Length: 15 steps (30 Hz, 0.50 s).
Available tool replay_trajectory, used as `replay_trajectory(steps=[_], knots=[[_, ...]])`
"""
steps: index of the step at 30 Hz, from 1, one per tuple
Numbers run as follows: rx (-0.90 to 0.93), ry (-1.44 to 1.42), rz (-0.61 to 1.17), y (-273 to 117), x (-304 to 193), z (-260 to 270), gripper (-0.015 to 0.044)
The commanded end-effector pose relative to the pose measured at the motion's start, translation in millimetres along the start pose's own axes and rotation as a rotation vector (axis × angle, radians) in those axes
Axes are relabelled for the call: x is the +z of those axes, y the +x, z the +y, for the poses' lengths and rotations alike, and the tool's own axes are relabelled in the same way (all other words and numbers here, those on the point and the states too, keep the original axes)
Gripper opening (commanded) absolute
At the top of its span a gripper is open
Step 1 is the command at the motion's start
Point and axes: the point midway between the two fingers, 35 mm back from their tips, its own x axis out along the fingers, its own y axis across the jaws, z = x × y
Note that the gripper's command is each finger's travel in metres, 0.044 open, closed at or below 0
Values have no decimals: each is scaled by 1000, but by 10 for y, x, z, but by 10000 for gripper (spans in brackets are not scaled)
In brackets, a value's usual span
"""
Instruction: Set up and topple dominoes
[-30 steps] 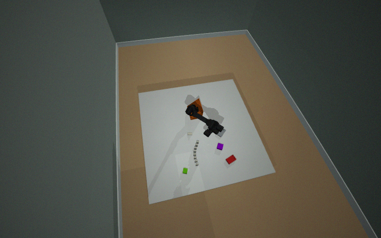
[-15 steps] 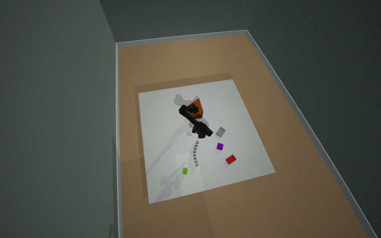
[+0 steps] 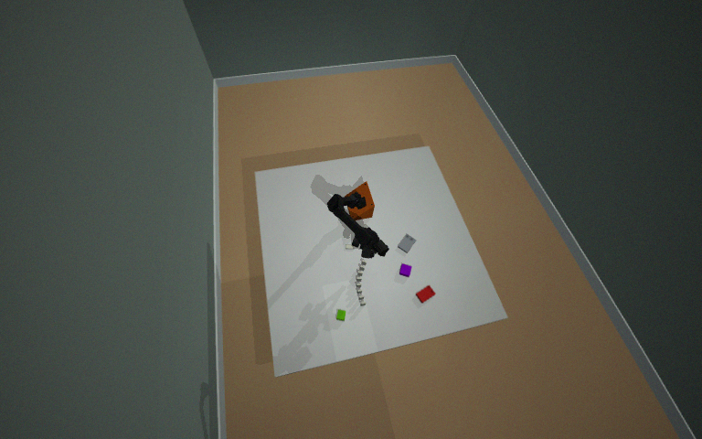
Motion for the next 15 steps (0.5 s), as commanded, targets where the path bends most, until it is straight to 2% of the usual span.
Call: replay_trajectory(steps=[1, 15], knots=[[-5, -6, -3, 188, 9, 2, 107], [-10, -5, -7, 886, -10, -49, 107]])
